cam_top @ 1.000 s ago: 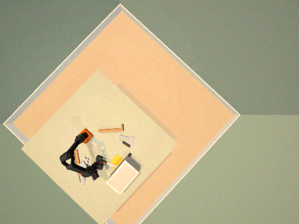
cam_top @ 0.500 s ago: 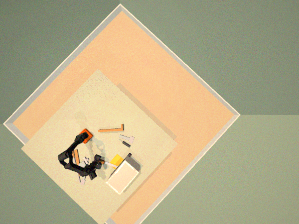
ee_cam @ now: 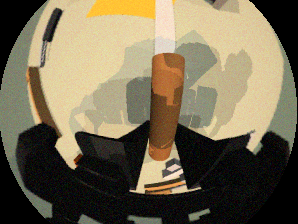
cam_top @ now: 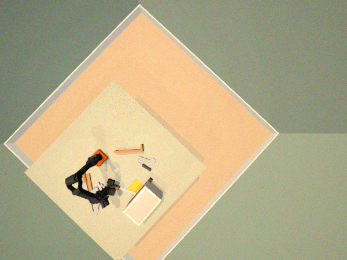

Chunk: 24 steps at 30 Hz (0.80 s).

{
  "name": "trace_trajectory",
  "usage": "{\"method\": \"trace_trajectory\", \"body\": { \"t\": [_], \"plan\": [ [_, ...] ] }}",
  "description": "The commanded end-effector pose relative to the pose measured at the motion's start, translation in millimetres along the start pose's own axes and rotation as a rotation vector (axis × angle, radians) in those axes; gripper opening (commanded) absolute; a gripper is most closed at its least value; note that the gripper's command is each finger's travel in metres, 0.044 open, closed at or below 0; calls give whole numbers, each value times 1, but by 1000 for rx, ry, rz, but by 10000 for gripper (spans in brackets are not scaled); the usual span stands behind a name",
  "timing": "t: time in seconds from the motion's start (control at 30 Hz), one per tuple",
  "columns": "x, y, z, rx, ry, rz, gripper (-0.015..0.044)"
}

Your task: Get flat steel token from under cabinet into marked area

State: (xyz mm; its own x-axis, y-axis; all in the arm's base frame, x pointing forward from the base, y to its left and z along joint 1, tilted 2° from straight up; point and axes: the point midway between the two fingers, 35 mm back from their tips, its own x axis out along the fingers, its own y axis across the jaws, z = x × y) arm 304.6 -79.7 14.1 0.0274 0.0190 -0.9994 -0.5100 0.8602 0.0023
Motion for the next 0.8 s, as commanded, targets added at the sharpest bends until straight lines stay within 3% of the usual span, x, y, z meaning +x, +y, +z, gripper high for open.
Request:
{"method": "trace_trajectory", "body": {
  "t": [0.0, 0.77],
  "plan": [
    [1, 0, -8, -3, 4, 1, 0],
    [1, -3, -48, -3, 8, 1, 0]
  ]
}}
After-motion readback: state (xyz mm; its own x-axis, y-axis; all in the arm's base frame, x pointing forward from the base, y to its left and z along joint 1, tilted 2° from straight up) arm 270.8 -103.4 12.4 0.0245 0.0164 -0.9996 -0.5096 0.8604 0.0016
